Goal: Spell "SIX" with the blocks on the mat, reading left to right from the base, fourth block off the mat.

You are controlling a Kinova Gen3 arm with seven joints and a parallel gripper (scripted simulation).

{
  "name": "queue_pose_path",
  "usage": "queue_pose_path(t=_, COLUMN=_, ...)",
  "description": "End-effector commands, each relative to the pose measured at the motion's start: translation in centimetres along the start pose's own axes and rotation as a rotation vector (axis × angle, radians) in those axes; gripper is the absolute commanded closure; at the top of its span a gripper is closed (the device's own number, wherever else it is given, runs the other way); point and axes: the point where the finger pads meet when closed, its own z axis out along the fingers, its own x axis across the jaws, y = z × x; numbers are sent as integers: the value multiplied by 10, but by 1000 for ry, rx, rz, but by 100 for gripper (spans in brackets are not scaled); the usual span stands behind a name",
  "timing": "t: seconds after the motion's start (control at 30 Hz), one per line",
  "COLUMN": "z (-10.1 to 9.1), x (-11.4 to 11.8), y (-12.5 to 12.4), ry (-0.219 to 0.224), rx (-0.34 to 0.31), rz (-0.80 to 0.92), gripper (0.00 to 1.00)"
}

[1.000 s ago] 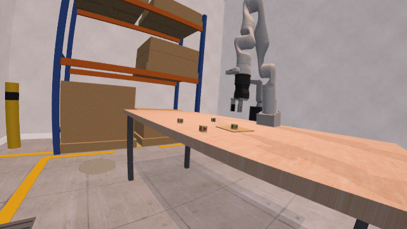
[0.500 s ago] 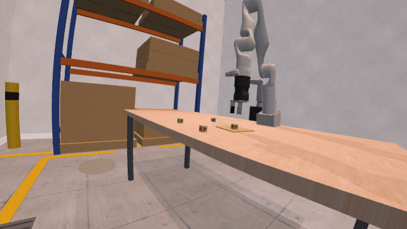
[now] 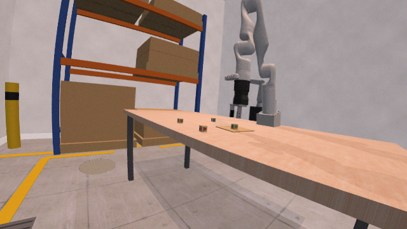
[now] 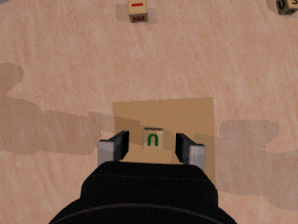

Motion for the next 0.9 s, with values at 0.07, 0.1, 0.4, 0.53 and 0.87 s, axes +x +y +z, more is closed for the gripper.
queue_pose_path(t=0.07, z=9, x=0, y=3, ry=3, rx=-8, rz=-2, gripper=0)
queue_pose_path(t=0.1, z=10, x=0, y=3, ry=3, rx=-8, rz=-2, gripper=0)
queue_pose_path(t=0.4, z=18, x=1, y=3, ry=3, rx=-8, rz=-2, gripper=0)
queue_pose_path(t=0.53, z=20, x=1, y=3, ry=3, rx=-8, rz=-2, gripper=0)
queue_pose_path(t=0.87, z=22, x=1, y=3, ry=3, rx=-8, rz=-2, gripper=0)
